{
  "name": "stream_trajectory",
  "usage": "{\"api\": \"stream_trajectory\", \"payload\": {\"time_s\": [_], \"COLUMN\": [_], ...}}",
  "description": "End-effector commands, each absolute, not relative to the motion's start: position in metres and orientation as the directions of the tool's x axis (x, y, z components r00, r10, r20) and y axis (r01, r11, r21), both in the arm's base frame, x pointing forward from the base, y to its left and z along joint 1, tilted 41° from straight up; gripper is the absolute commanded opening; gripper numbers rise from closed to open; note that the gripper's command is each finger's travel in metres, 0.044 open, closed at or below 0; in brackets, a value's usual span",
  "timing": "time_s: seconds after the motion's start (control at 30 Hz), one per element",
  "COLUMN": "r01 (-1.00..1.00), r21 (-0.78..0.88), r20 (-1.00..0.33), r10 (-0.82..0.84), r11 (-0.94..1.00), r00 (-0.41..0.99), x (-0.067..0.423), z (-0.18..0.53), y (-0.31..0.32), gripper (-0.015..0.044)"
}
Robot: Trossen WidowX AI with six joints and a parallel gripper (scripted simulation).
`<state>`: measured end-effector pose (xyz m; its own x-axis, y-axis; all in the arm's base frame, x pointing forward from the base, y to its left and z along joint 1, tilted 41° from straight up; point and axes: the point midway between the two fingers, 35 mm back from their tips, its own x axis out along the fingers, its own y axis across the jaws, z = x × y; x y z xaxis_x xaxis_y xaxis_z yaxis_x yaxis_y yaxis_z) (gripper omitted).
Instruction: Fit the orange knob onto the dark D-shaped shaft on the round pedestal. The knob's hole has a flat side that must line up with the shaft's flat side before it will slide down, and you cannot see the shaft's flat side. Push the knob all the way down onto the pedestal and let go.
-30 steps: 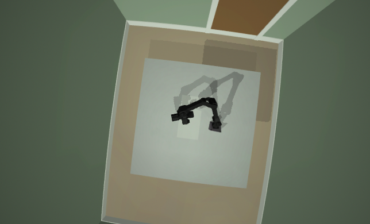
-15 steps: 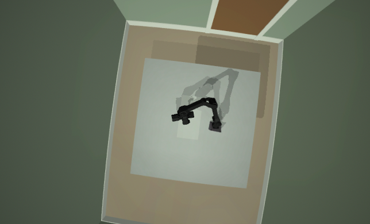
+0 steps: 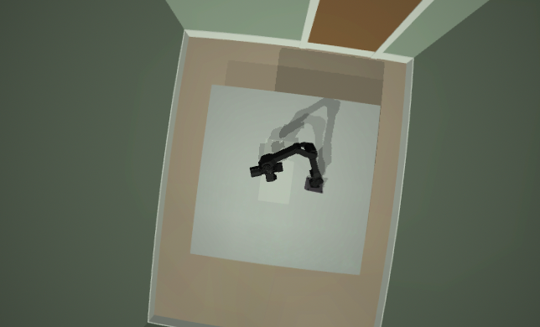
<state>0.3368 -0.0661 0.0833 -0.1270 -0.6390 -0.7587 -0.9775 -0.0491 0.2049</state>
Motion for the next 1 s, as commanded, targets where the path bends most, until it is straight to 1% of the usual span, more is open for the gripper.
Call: {"api": "stream_trajectory", "payload": {"time_s": [0.0,0.97], "r01": [-0.978,-0.978], "r21": [0.201,0.201], "r20": [-0.759,-0.759], "r10": [-0.639,-0.639], "r11": [-0.051,-0.051], "r00": [-0.123,-0.123], "x": [0.3374,0.3366], "z": [0.0844,0.0829], "y": [-0.0664,-0.0667], "gripper": [0.0000,0.0000]}}
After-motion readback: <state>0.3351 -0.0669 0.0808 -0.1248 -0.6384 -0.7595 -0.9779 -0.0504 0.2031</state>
